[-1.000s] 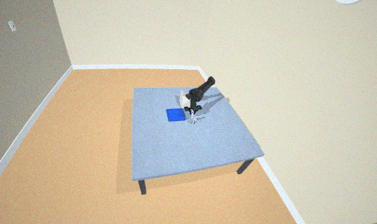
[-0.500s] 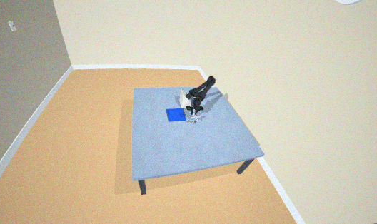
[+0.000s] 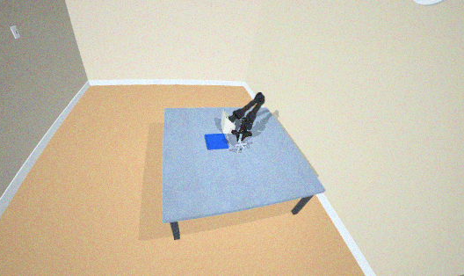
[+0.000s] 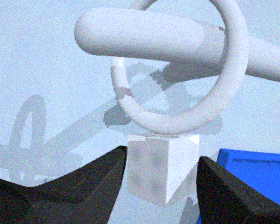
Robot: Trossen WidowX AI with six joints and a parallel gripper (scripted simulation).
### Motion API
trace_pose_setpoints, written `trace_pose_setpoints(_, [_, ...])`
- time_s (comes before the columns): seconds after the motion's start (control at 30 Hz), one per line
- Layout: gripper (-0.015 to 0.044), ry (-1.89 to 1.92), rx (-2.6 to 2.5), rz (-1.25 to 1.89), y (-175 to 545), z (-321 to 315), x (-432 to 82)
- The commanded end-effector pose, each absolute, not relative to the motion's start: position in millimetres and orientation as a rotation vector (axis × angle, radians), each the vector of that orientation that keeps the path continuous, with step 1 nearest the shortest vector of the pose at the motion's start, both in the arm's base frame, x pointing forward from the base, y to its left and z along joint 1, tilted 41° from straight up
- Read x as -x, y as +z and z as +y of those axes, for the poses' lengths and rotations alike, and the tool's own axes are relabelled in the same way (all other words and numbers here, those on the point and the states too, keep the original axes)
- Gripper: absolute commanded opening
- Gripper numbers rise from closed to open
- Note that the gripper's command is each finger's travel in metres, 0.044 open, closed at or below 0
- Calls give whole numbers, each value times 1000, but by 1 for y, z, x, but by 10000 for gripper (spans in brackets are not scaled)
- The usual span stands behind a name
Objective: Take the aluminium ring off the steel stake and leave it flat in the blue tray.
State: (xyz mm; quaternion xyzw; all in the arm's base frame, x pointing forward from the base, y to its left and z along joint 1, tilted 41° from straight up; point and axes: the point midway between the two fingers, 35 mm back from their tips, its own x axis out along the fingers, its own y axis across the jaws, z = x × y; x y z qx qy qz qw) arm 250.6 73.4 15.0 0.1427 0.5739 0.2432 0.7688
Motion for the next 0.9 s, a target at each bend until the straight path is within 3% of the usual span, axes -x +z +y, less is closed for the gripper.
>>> trace_pose_setpoints(0.0, [0,501,-286,1232,18,78,-249])
trace_pose_setpoints(0.87, [0,473,-254,1229,34,86,-245])
